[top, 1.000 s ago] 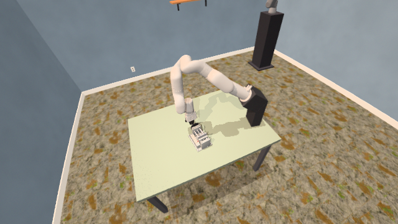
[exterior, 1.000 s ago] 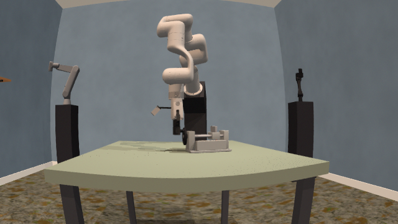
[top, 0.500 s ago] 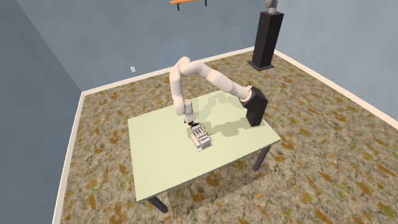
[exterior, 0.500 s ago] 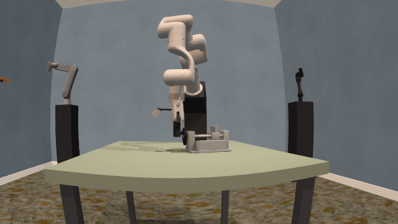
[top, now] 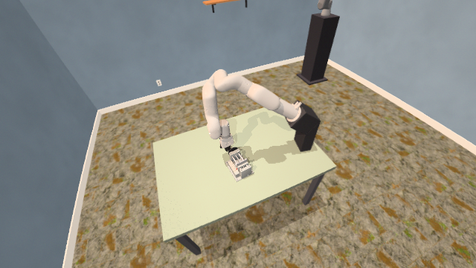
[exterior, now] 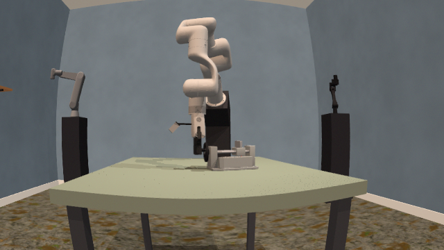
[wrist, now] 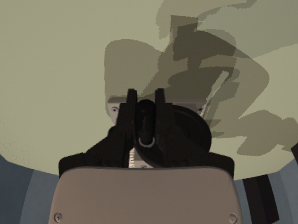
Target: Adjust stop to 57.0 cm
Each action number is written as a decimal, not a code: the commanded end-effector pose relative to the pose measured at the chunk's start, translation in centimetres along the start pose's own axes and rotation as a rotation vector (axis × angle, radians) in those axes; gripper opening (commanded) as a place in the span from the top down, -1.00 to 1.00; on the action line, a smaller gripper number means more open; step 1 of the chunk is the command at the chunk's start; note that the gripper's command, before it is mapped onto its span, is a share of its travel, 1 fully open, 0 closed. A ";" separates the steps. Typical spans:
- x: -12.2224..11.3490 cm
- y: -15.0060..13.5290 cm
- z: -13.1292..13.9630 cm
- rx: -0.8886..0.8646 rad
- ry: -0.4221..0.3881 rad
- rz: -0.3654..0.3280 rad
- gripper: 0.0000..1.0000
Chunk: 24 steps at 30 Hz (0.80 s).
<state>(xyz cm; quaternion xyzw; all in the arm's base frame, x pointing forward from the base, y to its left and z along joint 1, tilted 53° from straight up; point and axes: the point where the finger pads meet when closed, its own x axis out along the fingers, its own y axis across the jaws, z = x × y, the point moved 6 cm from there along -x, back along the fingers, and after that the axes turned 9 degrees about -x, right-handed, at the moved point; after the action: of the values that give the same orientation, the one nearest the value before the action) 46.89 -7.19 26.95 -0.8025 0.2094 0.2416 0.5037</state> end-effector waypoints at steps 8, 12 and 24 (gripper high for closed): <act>0.5 -0.1 -0.1 0.001 -0.002 0.000 0.88; 0.7 -0.1 -0.1 0.001 -0.002 0.000 0.88; 1.2 -0.1 -0.1 0.001 -0.001 0.001 0.88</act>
<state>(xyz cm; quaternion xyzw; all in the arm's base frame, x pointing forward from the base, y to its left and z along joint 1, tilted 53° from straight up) 47.90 -7.24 26.41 -0.8026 0.2093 0.2415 0.5037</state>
